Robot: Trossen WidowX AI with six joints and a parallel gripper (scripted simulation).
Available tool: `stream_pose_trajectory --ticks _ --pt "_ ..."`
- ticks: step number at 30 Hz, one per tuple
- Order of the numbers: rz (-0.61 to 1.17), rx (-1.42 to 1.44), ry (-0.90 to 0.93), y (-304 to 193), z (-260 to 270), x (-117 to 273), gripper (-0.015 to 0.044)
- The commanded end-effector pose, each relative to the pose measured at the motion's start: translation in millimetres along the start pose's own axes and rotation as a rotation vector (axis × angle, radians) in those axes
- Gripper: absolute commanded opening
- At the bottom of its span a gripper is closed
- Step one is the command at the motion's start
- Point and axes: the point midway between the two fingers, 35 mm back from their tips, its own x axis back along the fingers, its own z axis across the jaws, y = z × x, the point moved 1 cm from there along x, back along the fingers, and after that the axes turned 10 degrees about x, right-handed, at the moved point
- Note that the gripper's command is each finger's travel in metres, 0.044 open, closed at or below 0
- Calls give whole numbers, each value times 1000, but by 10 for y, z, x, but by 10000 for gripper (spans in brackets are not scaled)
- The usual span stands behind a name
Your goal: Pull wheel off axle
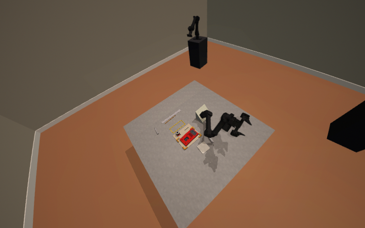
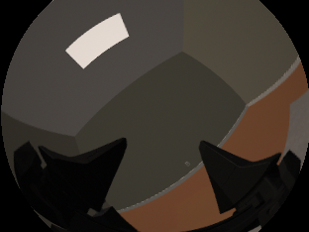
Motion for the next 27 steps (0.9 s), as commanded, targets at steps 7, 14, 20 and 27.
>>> stream_pose_trajectory --ticks 7,14,20,27 --pt "0 -143 105 14 408 58 300" --pt "-18 -403 329 230 1113 181 300" --pt "-32 -711 585 669 1784 457 300" --pt "-43 -1073 879 1378 2282 906 300"
